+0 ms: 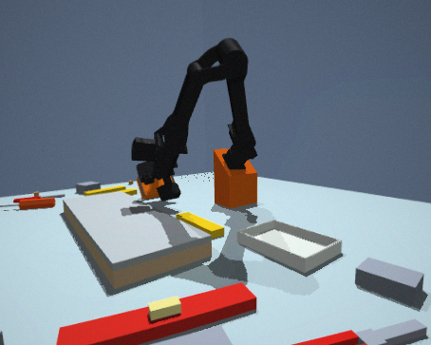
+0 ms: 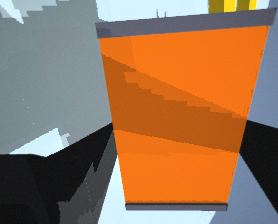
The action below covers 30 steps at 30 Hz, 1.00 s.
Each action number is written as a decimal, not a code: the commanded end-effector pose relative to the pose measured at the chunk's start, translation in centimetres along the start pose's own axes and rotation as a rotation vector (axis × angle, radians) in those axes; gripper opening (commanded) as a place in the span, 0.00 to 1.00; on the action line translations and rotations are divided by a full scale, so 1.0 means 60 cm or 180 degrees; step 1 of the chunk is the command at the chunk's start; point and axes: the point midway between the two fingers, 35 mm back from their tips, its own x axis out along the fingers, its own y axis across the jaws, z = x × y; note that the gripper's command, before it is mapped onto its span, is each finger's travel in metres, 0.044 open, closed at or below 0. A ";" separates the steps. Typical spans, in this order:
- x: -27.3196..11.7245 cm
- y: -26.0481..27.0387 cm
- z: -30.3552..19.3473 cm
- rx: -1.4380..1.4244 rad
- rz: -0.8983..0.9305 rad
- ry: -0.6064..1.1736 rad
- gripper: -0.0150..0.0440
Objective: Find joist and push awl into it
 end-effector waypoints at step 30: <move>0.005 0.015 0.001 -0.0028 0.0012 0.0010 1.00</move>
